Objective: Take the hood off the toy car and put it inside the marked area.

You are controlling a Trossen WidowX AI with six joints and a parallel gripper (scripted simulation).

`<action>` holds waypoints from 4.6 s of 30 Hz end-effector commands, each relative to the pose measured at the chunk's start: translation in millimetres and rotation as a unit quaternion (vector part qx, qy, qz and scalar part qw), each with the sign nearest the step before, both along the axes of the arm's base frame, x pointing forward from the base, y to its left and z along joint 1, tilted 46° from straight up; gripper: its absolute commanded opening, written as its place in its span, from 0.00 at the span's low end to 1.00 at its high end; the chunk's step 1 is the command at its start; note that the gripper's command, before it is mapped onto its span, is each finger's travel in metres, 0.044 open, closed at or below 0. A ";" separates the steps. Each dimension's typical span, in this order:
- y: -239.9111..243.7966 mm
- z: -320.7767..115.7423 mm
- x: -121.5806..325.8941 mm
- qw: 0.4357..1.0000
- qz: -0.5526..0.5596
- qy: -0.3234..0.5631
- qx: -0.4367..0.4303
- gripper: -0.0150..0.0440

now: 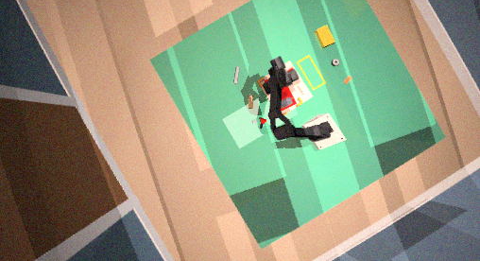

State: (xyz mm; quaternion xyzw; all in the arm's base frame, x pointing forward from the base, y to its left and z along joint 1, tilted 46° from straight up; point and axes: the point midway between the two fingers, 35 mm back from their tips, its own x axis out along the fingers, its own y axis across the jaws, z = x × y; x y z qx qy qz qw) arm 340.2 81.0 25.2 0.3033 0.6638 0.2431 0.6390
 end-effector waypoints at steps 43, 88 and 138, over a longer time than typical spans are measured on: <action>17.1 -14.9 -2.0 1.000 0.001 0.004 0.003 1.00; 1.8 -2.2 0.2 1.000 -0.001 0.000 0.000 0.25; -141.3 -63.2 -8.8 1.000 -0.008 0.004 -0.016 0.25</action>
